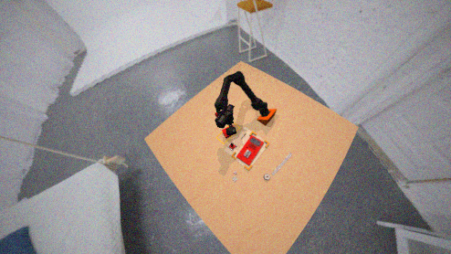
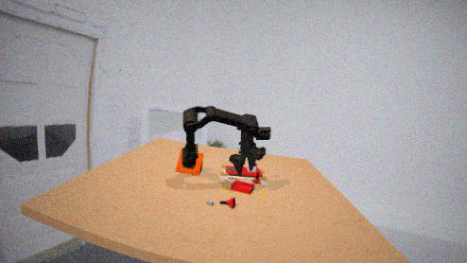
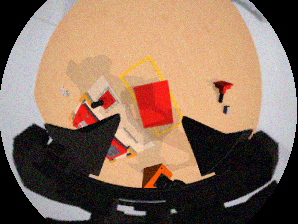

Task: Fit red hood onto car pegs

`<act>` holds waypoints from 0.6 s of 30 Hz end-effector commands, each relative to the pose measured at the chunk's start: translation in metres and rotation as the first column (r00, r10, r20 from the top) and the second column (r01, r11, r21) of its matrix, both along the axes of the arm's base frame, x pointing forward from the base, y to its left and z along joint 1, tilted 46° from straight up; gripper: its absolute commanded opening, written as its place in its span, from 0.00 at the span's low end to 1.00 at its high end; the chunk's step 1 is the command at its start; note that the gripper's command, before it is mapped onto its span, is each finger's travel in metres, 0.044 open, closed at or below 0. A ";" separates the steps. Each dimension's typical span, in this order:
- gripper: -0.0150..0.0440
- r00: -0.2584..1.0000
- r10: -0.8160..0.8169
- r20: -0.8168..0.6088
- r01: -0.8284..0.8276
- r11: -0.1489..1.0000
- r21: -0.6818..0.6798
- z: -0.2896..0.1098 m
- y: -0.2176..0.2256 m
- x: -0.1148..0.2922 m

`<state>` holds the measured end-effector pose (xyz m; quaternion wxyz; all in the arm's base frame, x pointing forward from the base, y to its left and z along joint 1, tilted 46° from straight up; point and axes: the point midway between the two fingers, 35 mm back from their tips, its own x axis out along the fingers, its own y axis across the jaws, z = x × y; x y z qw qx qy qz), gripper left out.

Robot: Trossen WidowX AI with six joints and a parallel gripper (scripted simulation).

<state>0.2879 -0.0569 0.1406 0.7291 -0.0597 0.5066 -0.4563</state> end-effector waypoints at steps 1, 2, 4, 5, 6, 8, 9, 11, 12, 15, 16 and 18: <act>1.00 0.960 0.104 -0.260 -0.101 0.995 0.023 0.004 -0.005 0.000; 1.00 0.960 0.104 -0.260 -0.101 0.995 0.023 0.004 -0.005 0.000; 1.00 0.960 0.104 -0.260 -0.101 0.995 0.023 0.004 -0.005 0.000; 1.00 0.960 0.104 -0.260 -0.101 0.995 0.023 0.004 -0.005 0.000; 1.00 0.960 0.104 -0.260 -0.101 0.995 0.023 0.004 -0.005 0.000; 1.00 0.960 0.104 -0.260 -0.101 0.995 0.023 0.004 -0.005 0.000; 1.00 0.960 0.104 -0.260 -0.101 0.995 0.023 0.004 -0.005 0.001; 1.00 0.960 0.104 -0.260 -0.102 0.995 0.023 0.003 -0.006 0.001; 1.00 0.960 0.104 -0.260 -0.102 0.995 0.023 0.003 -0.006 0.001; 1.00 0.960 0.104 -0.259 -0.102 0.995 0.023 0.001 -0.008 0.001; 1.00 0.960 0.104 -0.259 -0.102 0.995 0.023 0.001 -0.008 0.001; 1.00 0.960 0.104 -0.259 -0.102 0.995 0.023 -0.001 -0.010 0.001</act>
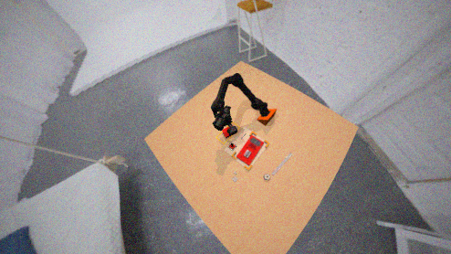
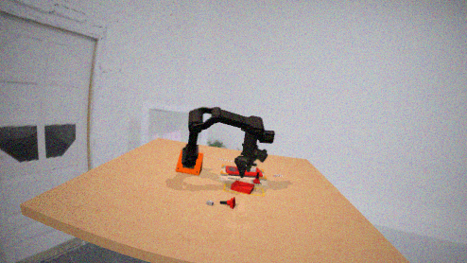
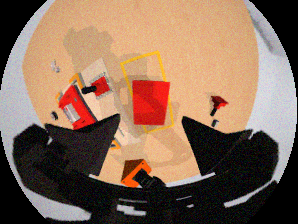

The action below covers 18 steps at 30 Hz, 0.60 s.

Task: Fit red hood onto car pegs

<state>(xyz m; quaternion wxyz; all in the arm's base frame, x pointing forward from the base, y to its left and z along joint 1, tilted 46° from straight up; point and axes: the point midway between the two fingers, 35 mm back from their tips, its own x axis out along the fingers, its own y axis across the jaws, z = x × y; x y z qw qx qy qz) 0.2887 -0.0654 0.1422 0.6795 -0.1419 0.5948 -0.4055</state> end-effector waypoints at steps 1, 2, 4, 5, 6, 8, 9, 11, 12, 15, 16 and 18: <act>1.00 1.000 0.002 -0.003 -0.002 1.000 0.004 -0.003 -0.002 0.000; 1.00 1.000 0.002 -0.003 -0.002 1.000 0.004 -0.004 -0.002 0.000; 1.00 1.000 0.002 -0.003 -0.002 1.000 0.004 -0.005 -0.004 0.000; 1.00 1.000 0.002 -0.003 -0.002 1.000 0.004 -0.005 -0.004 0.000; 1.00 1.000 0.002 -0.003 -0.002 1.000 0.004 -0.006 -0.005 0.000; 1.00 1.000 0.002 -0.003 -0.002 1.000 0.004 -0.007 -0.006 0.000; 1.00 1.000 0.002 -0.003 -0.002 1.000 0.004 -0.008 -0.007 0.000; 1.00 1.000 0.002 -0.003 -0.002 1.000 0.004 -0.009 -0.008 0.000; 1.00 1.000 0.002 -0.003 -0.002 1.000 0.004 -0.010 -0.009 0.000; 1.00 1.000 0.002 -0.003 -0.002 1.000 0.004 -0.012 -0.011 0.000; 1.00 1.000 0.002 -0.003 -0.002 1.000 0.004 -0.012 -0.011 0.000; 1.00 1.000 0.002 -0.003 -0.002 1.000 0.004 -0.014 -0.013 -0.001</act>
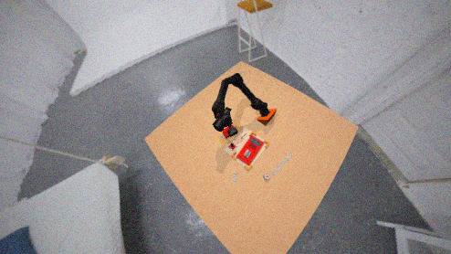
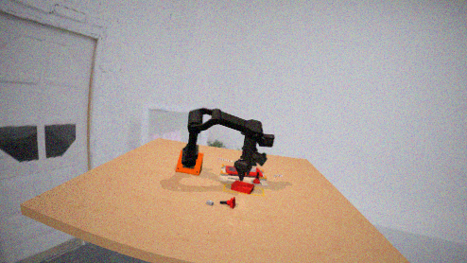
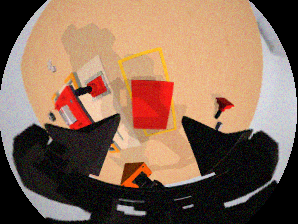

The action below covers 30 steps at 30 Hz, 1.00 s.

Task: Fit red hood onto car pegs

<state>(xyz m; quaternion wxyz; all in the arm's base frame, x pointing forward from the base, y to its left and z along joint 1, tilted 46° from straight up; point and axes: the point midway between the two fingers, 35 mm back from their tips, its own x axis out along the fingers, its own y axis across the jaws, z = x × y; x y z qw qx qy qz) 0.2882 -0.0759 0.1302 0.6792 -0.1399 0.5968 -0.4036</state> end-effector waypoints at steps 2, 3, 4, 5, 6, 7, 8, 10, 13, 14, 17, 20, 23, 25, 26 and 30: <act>1.00 1.000 0.003 0.000 -0.003 1.000 -0.002 -0.003 -0.003 0.000; 1.00 1.000 0.003 0.000 -0.003 1.000 -0.002 -0.004 -0.004 0.000; 1.00 1.000 0.003 0.000 -0.003 1.000 -0.002 -0.004 -0.005 0.000; 1.00 1.000 0.003 0.000 -0.003 1.000 -0.002 -0.005 -0.005 0.000; 1.00 1.000 0.003 0.000 -0.003 1.000 -0.002 -0.005 -0.006 0.000; 1.00 1.000 0.003 0.000 -0.003 1.000 -0.003 -0.006 -0.006 0.000; 1.00 1.000 0.003 0.000 -0.003 1.000 -0.003 -0.007 -0.007 0.000; 1.00 1.000 0.003 0.000 -0.003 1.000 -0.003 -0.008 -0.008 0.000; 1.00 1.000 0.003 0.000 -0.003 1.000 -0.003 -0.010 -0.010 -0.001; 1.00 1.000 0.003 0.000 -0.003 1.000 -0.003 -0.010 -0.011 -0.001; 1.00 1.000 0.003 0.000 -0.003 1.000 -0.003 -0.012 -0.013 -0.001; 1.00 1.000 0.003 0.000 -0.003 1.000 -0.003 -0.014 -0.015 -0.001; 1.00 1.000 0.003 0.000 -0.003 1.000 -0.004 -0.016 -0.017 -0.001; 1.00 1.000 0.003 0.000 -0.003 1.000 -0.004 -0.017 -0.018 -0.001; 1.00 1.000 0.003 0.000 -0.003 1.000 -0.004 -0.017 -0.018 -0.001; 1.00 1.000 0.003 0.000 -0.003 1.000 -0.005 -0.020 -0.021 -0.002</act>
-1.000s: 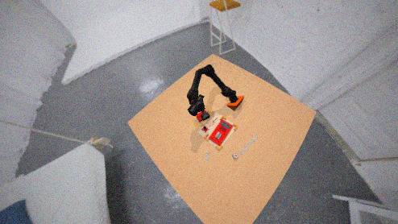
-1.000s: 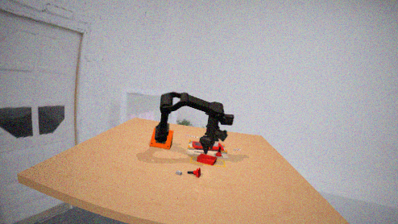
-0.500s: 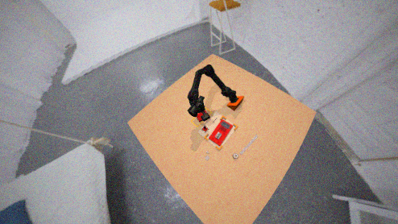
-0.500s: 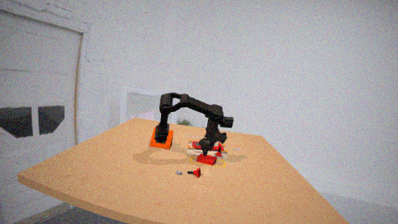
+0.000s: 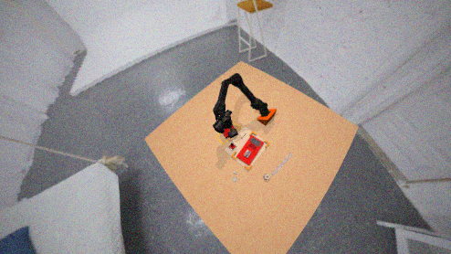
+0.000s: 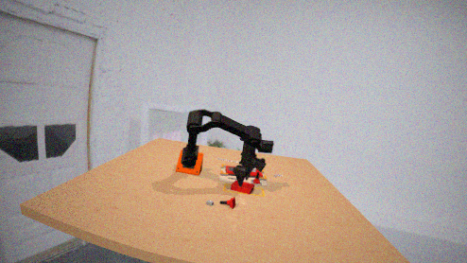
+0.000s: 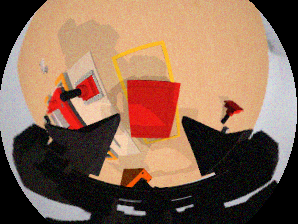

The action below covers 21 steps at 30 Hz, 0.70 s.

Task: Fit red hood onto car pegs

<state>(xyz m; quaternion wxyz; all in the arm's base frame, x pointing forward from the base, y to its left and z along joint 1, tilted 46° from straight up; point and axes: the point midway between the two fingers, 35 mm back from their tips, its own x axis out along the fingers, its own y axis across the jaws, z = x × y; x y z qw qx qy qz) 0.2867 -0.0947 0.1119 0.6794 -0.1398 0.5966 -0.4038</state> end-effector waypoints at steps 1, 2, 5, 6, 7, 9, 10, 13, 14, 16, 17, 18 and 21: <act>1.00 1.000 0.003 -0.001 -0.003 1.000 -0.005 -0.002 -0.003 0.000; 1.00 1.000 0.003 -0.001 -0.003 1.000 -0.005 -0.003 -0.003 0.000; 1.00 1.000 0.003 -0.001 -0.003 1.000 -0.005 -0.003 -0.004 0.000; 1.00 1.000 0.003 -0.001 -0.003 1.000 -0.005 -0.003 -0.004 0.000; 1.00 1.000 0.003 -0.001 -0.003 1.000 -0.005 -0.004 -0.005 0.000; 1.00 1.000 0.003 -0.001 -0.003 1.000 -0.005 -0.004 -0.005 0.000; 1.00 1.000 0.003 -0.001 -0.003 1.000 -0.005 -0.005 -0.006 0.000; 1.00 1.000 0.003 -0.001 -0.003 1.000 -0.005 -0.006 -0.007 0.000; 1.00 1.000 0.003 -0.001 -0.003 1.000 -0.005 -0.006 -0.007 0.000; 1.00 1.000 0.003 -0.001 -0.003 1.000 -0.005 -0.007 -0.008 0.000; 1.00 1.000 0.003 -0.001 -0.003 1.000 -0.005 -0.007 -0.008 0.000; 1.00 1.000 0.003 -0.001 -0.003 1.000 -0.005 -0.007 -0.009 0.000; 1.00 1.000 0.003 -0.001 -0.003 1.000 -0.005 -0.008 -0.010 -0.001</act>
